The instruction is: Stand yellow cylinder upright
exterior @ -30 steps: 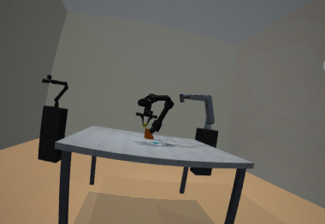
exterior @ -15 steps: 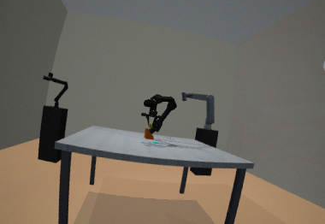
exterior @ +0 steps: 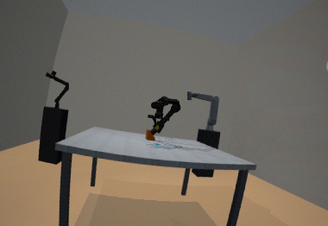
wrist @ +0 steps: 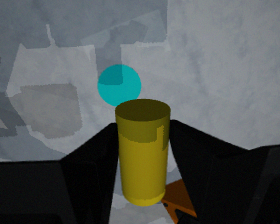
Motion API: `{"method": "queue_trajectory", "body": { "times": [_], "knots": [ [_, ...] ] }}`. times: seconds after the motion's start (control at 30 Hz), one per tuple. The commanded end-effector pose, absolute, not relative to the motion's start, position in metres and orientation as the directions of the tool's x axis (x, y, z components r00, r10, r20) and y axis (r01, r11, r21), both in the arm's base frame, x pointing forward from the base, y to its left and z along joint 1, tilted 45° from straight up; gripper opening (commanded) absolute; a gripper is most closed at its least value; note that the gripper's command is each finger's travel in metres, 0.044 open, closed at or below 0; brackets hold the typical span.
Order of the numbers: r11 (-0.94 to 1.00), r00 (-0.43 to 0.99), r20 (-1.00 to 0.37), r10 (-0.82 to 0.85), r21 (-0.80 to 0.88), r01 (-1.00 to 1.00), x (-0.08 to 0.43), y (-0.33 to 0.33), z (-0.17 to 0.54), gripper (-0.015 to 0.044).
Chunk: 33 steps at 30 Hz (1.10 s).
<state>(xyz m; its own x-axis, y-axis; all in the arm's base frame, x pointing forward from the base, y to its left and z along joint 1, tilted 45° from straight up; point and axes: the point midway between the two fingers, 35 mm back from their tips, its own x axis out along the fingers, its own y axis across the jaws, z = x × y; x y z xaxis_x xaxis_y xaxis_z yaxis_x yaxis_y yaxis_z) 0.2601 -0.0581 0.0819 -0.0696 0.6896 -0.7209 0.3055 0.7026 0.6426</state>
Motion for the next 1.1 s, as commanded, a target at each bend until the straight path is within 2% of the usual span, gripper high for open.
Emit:
{"method": "queue_trajectory", "body": {
  "times": [0.0,1.07],
  "knots": [
    [0.688,-0.073,-0.713,0.697,0.637,0.347,0.257,-0.048,0.090,0.0105],
    [0.765,-0.032,-0.809,0.587,0.541,0.349,0.244,-0.034,0.094,0.0105]
  ]
}}
